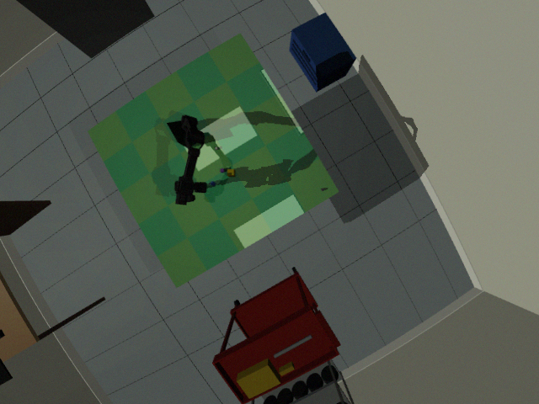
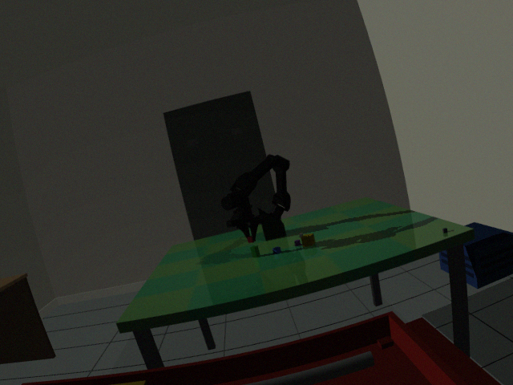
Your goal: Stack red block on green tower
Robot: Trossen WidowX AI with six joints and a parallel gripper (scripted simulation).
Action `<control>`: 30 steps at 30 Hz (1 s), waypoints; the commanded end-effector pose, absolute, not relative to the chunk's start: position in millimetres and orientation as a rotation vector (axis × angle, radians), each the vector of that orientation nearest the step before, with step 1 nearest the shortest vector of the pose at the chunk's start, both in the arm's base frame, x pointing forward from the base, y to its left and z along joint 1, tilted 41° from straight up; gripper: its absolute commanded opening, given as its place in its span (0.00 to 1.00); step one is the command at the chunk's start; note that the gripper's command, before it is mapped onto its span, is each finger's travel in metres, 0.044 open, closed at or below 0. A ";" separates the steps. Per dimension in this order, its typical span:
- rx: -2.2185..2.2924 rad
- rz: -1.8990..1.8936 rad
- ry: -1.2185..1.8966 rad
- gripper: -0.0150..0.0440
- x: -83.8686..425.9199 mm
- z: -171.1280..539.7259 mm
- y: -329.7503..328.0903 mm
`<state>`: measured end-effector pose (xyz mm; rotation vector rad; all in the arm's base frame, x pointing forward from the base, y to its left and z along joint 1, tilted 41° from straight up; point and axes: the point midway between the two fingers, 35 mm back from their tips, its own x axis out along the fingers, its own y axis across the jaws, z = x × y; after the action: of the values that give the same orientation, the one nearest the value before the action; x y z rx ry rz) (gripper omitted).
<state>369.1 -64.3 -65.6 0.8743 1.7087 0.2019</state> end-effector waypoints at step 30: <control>0.877 0.203 1.714 0.39 365.6 -81.6 -49.8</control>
<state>365.8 -50.3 -80.9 0.8782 1.7132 0.2024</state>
